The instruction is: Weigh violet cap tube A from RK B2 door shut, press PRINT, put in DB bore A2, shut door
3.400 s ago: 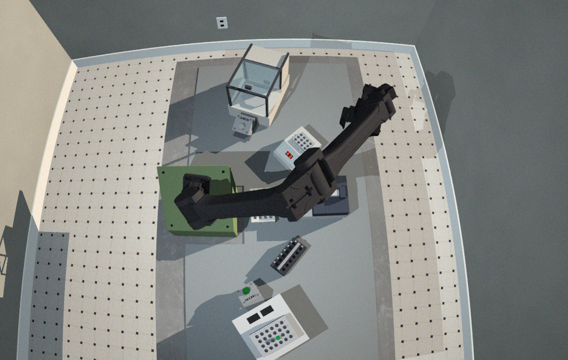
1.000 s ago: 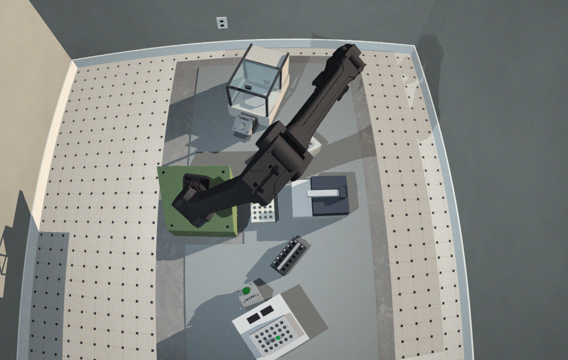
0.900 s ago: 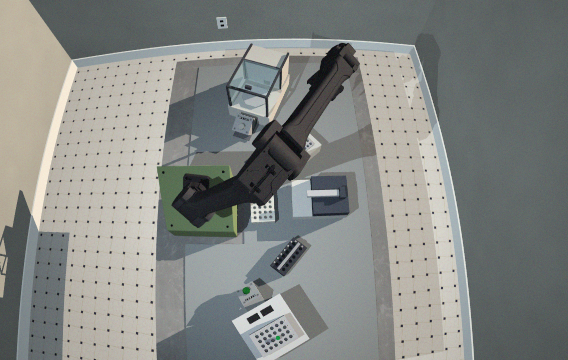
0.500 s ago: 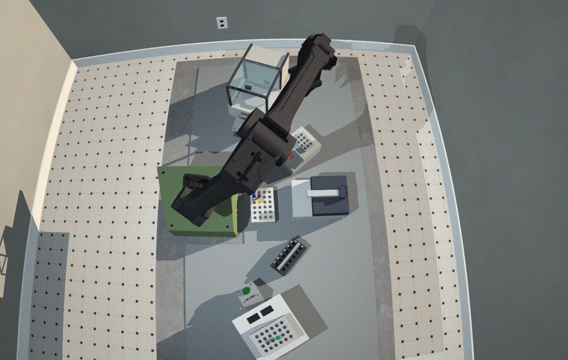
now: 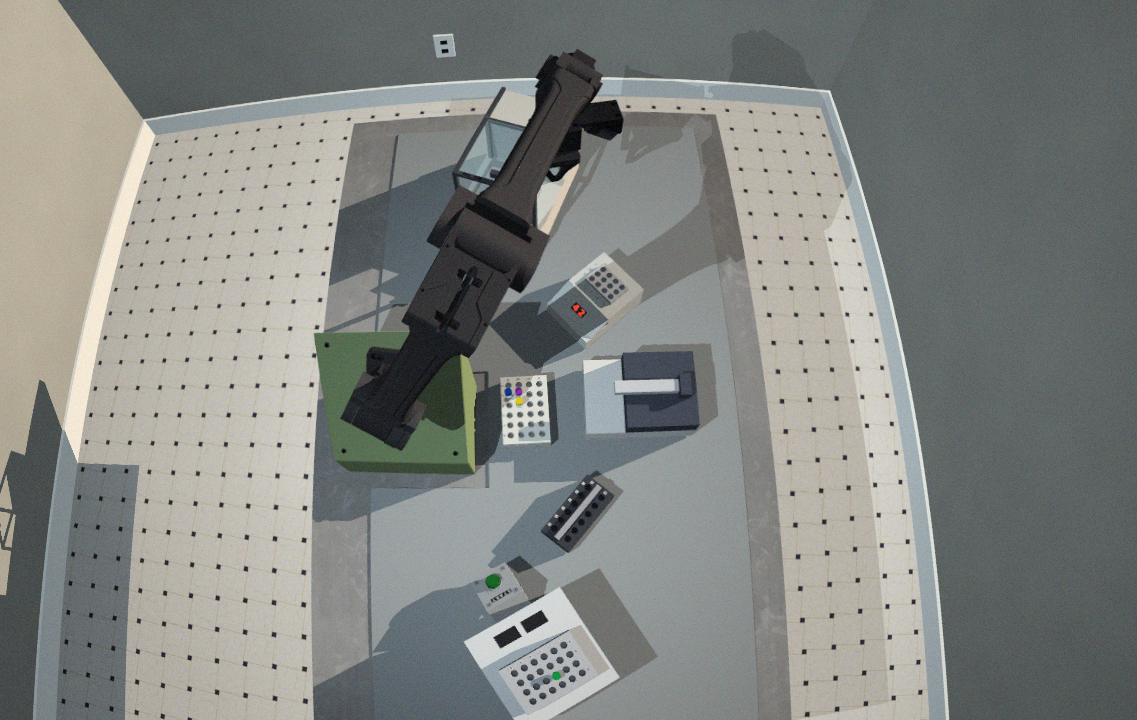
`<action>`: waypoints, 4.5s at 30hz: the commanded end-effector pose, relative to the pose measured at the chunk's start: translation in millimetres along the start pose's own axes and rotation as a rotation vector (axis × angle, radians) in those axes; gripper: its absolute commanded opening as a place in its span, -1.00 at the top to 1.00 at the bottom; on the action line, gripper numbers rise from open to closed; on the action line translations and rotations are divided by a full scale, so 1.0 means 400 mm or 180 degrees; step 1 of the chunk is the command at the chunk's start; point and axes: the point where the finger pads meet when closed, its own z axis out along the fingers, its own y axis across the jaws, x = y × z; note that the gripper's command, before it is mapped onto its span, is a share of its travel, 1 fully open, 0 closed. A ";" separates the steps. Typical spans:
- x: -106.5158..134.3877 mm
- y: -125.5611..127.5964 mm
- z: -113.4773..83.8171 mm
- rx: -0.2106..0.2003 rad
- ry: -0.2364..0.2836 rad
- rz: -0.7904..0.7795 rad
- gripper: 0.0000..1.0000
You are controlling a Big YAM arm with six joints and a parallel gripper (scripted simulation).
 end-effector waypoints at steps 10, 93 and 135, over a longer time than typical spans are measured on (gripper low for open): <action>0.144 0.140 -0.011 -0.0057 -0.0034 0.1272 0.40; 0.212 0.182 0.047 -0.0053 0.0015 0.1834 0.40; 0.210 0.195 0.128 -0.0127 -0.0023 0.1854 0.40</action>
